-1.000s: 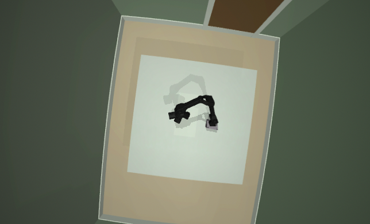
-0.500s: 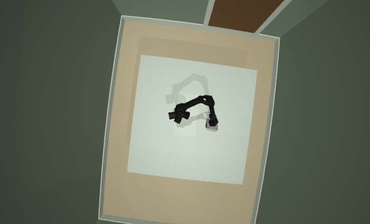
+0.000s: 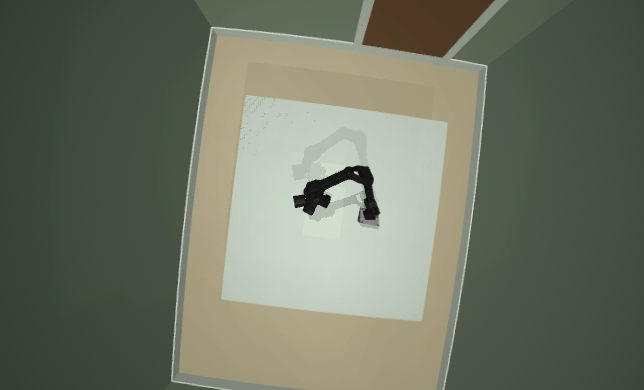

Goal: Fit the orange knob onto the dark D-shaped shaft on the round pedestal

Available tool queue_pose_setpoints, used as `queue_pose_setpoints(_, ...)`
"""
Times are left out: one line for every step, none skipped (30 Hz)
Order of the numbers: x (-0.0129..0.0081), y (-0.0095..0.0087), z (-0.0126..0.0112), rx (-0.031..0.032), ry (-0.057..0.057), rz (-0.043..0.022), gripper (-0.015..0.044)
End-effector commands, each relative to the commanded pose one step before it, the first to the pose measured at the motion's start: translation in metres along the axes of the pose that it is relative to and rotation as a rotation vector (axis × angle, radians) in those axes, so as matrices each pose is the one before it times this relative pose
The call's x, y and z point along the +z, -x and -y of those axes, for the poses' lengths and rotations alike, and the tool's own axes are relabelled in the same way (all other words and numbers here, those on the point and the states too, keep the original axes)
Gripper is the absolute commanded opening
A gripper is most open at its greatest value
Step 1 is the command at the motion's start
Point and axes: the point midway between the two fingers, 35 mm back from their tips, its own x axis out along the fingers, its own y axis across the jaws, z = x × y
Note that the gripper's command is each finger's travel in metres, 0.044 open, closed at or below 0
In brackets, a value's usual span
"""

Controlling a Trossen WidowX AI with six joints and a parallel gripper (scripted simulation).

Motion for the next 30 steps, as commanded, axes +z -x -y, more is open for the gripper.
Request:
queue_pose_setpoints(0.00058, -0.00029, 0.00045, -0.00183, 0.0272, 0.00099, 0.0000)
queue_pose_setpoints(0.00008, 0.00009, -0.00004, 0.00000, -0.0086, 0.00001, 0.0000)
queue_pose_setpoints(-0.00001, 0.00002, -0.00001, 0.00000, 0.0041, 0.00000, 0.0000)
queue_pose_setpoints(-0.00007, -0.00001, -0.00005, 0.00000, 0.0076, 0.00000, 0.0000)
queue_pose_setpoints(-0.00023, -0.00001, -0.00013, 0.00001, 0.0101, -0.00001, 0.0000)
queue_pose_setpoints(-0.00047, -0.00001, -0.00021, 0.00001, 0.0062, -0.00003, 0.0000)
queue_pose_setpoints(-0.00024, 0.00000, -0.00009, 0.00000, -0.0024, -0.00001, 0.0000)
queue_pose_setpoints(-0.00033, -0.00006, -0.00011, 0.00001, -0.0055, -0.00002, 0.0000)
queue_pose_setpoints(-0.00036, -0.00009, -0.00011, 0.00001, -0.0070, -0.00002, 0.0000)
queue_pose_setpoints(-0.00035, -0.00013, -0.00008, 0.00001, -0.0072, -0.00002, 0.0000)
queue_pose_setpoints(-0.00034, -0.00017, -0.00006, 0.00001, -0.0071, -0.00002, 0.0000)
queue_pose_setpoints(-0.00013, -0.00096, -0.00002, 0.00004, -0.0024, -0.00003, 0.0000)
queue_pose_setpoints(-0.00048, -0.00217, -0.00007, 0.00008, -0.0094, -0.00008, 0.0000)
queue_pose_setpoints(-0.00042, -0.00121, -0.00002, 0.00005, -0.0089, -0.00006, 0.0000)
queue_pose_setpoints(-0.00026, -0.00076, 0.00003, 0.00003, -0.0073, -0.00003, 0.0000)
queue_pose_setpoints(-0.00006, -0.00071, 0.00003, 0.00002, -0.0069, -0.00002, 0.0000)
queue_pose_setpoints(0.00004, -0.00074, 0.00005, 0.00002, -0.0070, -0.00002, 0.0000)
queue_pose_setpoints(0.00007, -0.00076, 0.00006, 0.00002, -0.0070, -0.00002, 0.0000)
queue_pose_setpoints(0.00009, -0.00077, 0.00005, 0.00002, -0.0070, -0.00002, 0.0000)
queue_pose_setpoints(0.00009, -0.00074, 0.00003, 0.00002, -0.0070, -0.00002, 0.0000)
queue_pose_setpoints(0.00009, -0.00072, 0.00001, 0.00002, -0.0070, -0.00001, 0.0000)
queue_pose_setpoints(0.00009, -0.00070, -0.00002, 0.00003, -0.0070, -0.00001, 0.0000)
queue_pose_setpoints(0.00008, -0.00071, -0.00005, 0.00003, -0.0070, -0.00002, 0.0000)
queue_pose_setpoints(0.00007, -0.00056, -0.00005, 0.00002, 0.0016, -0.00001, 0.0000)
queue_pose_setpoints(0.00010, -0.00082, -0.00009, 0.00003, 0.0054, -0.00002, 0.0000)
queue_pose_setpoints(0.00010, -0.00084, -0.00009, 0.00004, 0.0069, -0.00002, 0.0000)
queue_pose_setpoints(0.00009, -0.00079, -0.00009, 0.00003, 0.0070, -0.00002, 0.0000)
queue_pose_setpoints(0.00009, -0.00060, -0.00009, 0.00003, 0.0070, -0.00001, 0.0000)
queue_pose_setpoints(0.00008, -0.00019, -0.00010, 0.00001, 0.0070, 0.00000, 0.0000)
queue_pose_setpoints(0.00006, -0.00006, -0.00011, 0.00001, 0.0069, 0.00000, 0.0000)
